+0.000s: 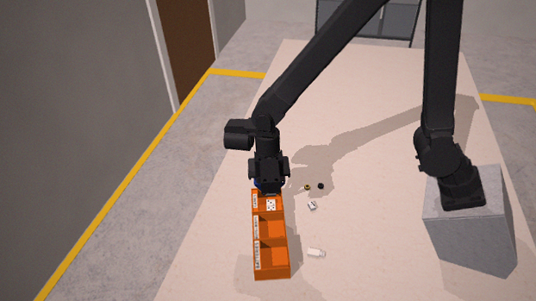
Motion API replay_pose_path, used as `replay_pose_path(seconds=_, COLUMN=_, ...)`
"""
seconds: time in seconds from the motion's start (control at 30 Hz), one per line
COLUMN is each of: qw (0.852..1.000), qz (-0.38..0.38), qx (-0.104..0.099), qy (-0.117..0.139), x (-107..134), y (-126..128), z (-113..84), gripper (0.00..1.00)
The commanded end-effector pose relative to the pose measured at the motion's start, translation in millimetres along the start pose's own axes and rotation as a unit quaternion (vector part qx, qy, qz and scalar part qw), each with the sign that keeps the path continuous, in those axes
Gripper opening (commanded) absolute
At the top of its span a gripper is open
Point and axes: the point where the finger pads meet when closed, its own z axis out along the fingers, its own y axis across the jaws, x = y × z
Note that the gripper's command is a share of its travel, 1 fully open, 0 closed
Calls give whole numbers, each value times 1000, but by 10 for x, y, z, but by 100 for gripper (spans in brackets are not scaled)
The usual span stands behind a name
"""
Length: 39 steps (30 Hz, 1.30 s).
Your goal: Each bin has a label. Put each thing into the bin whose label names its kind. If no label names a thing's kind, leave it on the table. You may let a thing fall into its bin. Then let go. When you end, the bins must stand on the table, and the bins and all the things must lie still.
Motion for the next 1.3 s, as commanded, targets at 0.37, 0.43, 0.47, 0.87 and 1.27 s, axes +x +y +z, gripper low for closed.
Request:
replay_pose_path(seconds=0.37, qw=974, qz=224, qx=7, qy=0, x=472, y=742, z=-100, gripper=32)
replay_pose_path(seconds=0.43, qw=967, qz=256, qx=5, qy=-2, x=545, y=893, z=-99, gripper=32)
replay_pose_path(seconds=0.47, qw=962, qz=272, qx=4, qy=-3, x=582, y=969, z=-98, gripper=32)
replay_pose_path(seconds=0.87, qw=885, qz=466, qx=-5, qy=-3, x=767, y=1423, z=-93, gripper=32)
replay_pose_path(seconds=1.27, qw=794, qz=607, qx=-15, qy=-7, x=772, y=1421, z=-95, gripper=32)
